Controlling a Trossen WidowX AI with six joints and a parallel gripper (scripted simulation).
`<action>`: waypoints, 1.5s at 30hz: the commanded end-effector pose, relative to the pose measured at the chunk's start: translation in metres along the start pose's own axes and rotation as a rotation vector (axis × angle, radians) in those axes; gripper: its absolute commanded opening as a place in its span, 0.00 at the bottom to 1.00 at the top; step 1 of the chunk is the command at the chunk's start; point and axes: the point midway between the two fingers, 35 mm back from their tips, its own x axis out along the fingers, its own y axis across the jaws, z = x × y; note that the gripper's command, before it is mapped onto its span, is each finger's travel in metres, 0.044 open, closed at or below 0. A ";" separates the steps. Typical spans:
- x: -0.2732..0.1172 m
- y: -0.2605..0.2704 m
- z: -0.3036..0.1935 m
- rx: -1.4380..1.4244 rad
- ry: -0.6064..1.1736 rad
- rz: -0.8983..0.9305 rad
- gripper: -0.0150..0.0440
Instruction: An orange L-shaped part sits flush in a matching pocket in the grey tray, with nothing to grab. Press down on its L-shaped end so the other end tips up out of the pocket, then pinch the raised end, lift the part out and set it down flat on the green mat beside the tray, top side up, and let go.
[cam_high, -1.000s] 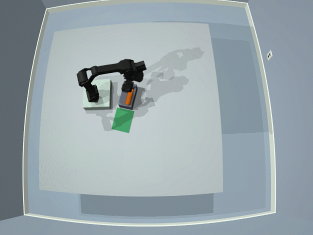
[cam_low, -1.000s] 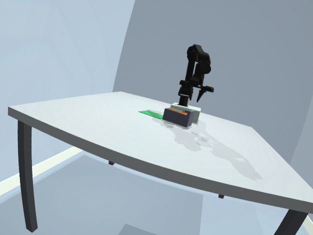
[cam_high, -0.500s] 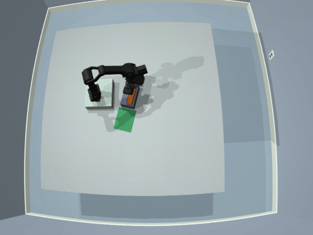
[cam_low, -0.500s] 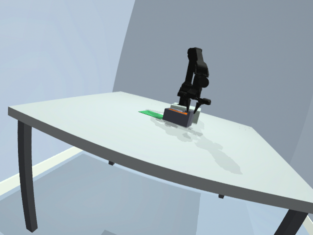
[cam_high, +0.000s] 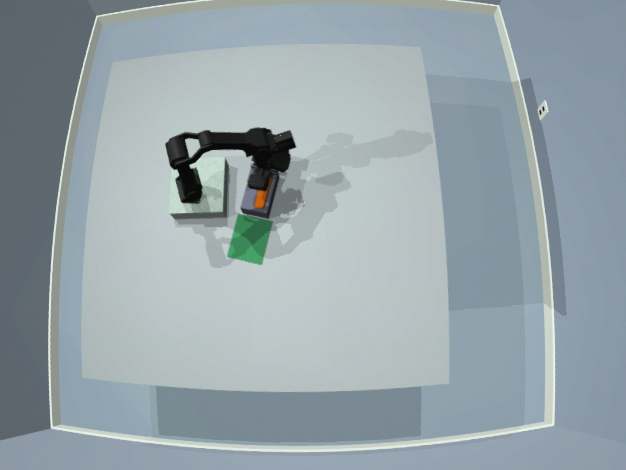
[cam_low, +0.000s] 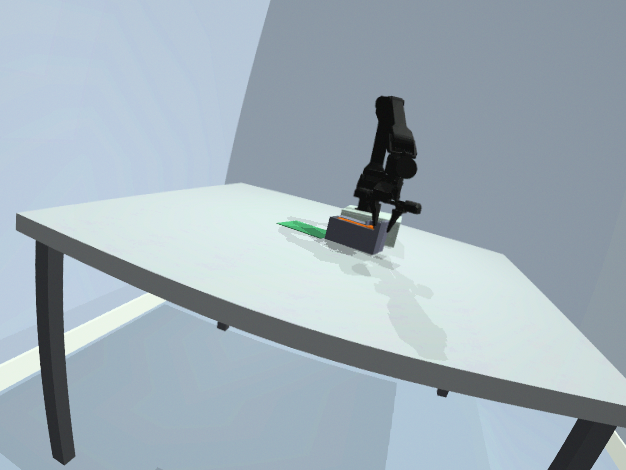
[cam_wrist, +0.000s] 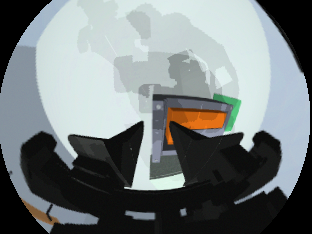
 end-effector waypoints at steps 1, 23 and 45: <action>0.012 -0.003 -0.004 -0.002 0.017 -0.015 0.56; 0.029 -0.004 -0.005 -0.002 0.017 -0.015 0.56; 0.025 0.001 0.000 0.002 0.001 0.002 0.56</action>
